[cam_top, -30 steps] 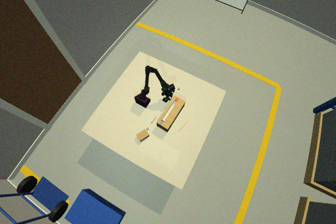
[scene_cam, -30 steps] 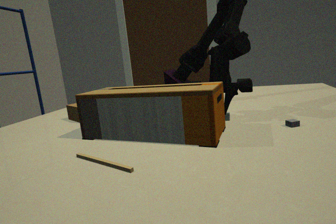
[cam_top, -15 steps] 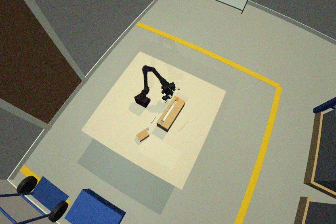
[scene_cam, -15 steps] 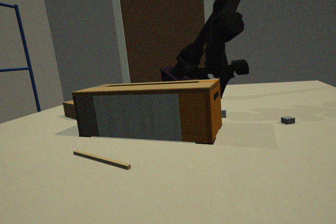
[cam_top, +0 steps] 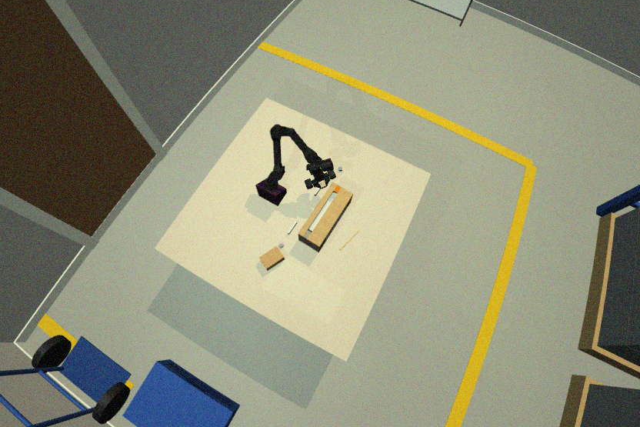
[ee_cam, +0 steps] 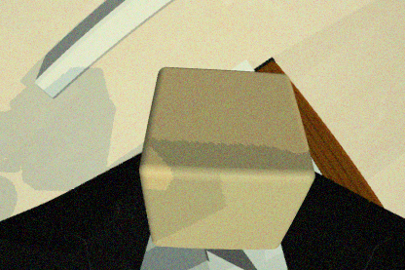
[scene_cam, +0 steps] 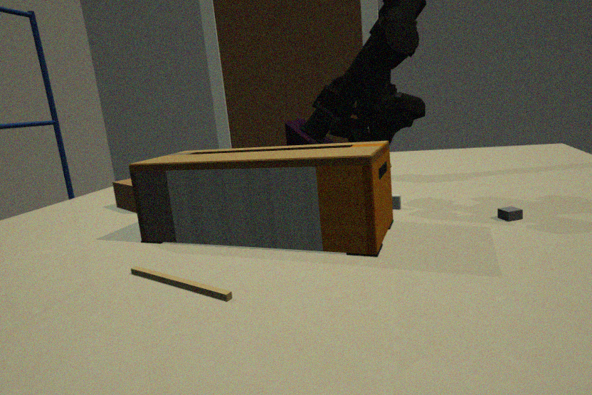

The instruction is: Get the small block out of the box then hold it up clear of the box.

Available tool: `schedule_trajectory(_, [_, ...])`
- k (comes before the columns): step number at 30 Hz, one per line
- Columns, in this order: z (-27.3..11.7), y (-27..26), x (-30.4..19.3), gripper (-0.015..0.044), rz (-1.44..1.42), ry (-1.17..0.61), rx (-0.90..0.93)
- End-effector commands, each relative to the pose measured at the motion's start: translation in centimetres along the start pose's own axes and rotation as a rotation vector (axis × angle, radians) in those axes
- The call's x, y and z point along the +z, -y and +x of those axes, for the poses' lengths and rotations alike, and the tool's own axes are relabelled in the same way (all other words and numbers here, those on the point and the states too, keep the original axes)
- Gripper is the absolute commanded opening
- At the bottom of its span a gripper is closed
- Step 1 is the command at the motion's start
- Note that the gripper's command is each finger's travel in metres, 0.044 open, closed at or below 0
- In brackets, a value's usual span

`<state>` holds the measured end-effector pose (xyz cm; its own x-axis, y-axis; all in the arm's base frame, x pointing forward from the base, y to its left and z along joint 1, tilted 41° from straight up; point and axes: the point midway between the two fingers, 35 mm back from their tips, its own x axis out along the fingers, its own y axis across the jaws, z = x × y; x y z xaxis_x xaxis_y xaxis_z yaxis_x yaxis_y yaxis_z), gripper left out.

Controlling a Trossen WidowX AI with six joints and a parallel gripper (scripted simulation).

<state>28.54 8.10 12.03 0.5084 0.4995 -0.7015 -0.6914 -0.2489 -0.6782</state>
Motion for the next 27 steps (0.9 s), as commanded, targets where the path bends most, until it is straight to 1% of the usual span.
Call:
schedule_trajectory(1, [-0.3, -0.2, -0.2, 0.0, 0.18, 0.009, 0.004])
schedule_trajectory(27, [-2.2, -1.8, -1.5, 0.0, 1.247, 0.041, 0.041])
